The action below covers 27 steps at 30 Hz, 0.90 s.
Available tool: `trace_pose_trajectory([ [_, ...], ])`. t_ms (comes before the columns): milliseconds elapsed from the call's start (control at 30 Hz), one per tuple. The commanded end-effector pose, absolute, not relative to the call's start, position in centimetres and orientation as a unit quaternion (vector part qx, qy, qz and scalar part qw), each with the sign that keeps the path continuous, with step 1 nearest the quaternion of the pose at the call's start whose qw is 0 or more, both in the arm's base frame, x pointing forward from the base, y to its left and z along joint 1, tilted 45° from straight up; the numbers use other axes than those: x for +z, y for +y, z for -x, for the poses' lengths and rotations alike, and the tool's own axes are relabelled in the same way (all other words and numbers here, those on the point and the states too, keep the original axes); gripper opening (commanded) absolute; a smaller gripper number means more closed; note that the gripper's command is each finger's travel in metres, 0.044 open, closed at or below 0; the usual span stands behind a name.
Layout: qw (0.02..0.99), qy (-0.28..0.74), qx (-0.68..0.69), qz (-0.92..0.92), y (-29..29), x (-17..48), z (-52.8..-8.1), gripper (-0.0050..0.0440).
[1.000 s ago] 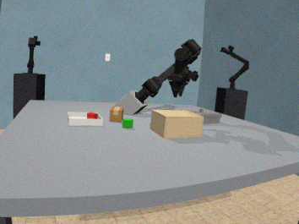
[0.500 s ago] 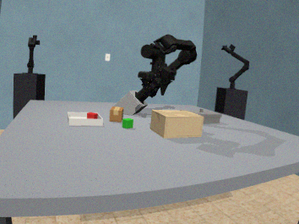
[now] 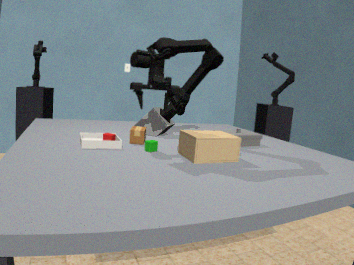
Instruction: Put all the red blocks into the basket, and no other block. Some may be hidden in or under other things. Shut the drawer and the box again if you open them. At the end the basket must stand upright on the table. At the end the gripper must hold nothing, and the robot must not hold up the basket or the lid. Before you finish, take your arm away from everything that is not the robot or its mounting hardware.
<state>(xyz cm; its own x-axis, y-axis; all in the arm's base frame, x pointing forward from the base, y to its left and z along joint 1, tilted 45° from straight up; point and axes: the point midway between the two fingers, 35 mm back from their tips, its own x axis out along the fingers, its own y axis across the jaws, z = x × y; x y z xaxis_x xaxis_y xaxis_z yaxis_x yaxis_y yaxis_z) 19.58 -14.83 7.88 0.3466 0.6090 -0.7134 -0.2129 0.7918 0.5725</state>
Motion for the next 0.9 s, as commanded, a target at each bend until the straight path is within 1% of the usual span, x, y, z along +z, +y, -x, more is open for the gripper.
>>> trace_pose_trajectory([
  [0, 0.773, 0.534, 0.207, -0.272, -16.4, 5.4, -17.5, 0.044],
  [100, 0.762, 0.541, 0.186, -0.302, -17.7, 3.4, -15.7, 0.044],
  [367, 0.762, 0.541, 0.186, -0.302, -17.8, 3.2, -15.6, 0.044],
  [467, 0.762, 0.541, 0.186, -0.302, -17.4, 2.8, -15.8, 0.044],
  [867, 0.762, 0.541, 0.186, -0.302, -12.5, -2.9, -18.6, 0.044],
])
